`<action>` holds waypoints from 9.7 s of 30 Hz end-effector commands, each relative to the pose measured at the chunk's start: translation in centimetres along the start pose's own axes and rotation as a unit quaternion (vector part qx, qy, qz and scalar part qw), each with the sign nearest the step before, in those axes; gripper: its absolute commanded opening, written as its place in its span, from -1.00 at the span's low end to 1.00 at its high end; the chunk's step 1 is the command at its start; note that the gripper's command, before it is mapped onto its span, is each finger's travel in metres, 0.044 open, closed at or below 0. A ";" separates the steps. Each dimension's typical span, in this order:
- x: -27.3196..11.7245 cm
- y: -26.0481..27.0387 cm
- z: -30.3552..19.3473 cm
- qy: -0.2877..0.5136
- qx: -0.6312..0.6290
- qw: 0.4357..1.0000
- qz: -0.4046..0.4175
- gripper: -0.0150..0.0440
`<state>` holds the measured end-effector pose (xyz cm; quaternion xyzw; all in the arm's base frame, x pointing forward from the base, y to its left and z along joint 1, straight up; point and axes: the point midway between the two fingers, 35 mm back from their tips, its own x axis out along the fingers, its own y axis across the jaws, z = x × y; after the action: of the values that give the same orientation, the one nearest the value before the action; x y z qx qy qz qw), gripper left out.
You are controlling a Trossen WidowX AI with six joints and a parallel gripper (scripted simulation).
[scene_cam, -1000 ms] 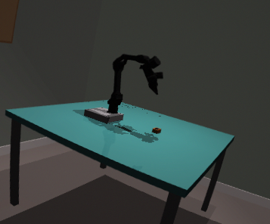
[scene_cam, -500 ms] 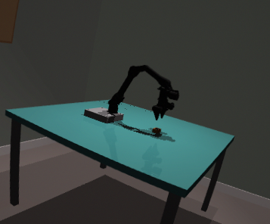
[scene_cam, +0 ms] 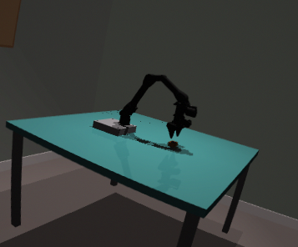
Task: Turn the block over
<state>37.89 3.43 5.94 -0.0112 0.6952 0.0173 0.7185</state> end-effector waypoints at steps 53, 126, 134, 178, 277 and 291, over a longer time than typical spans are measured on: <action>4.7 -0.2 0.1 -0.003 0.004 1.000 -0.003 0.10; 5.4 -0.1 1.1 -0.390 0.000 0.921 -0.004 -0.49; 6.2 -0.1 1.1 -0.441 0.000 0.897 -0.004 -0.49; 5.3 -0.2 -1.0 -0.566 0.001 0.825 -0.004 0.04; -4.9 -0.3 1.1 -0.014 0.003 1.000 -0.003 1.00; -1.5 -0.3 1.0 -0.004 0.004 1.000 -0.003 1.00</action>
<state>38.97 3.11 8.58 -0.0104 0.6887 0.0097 0.7249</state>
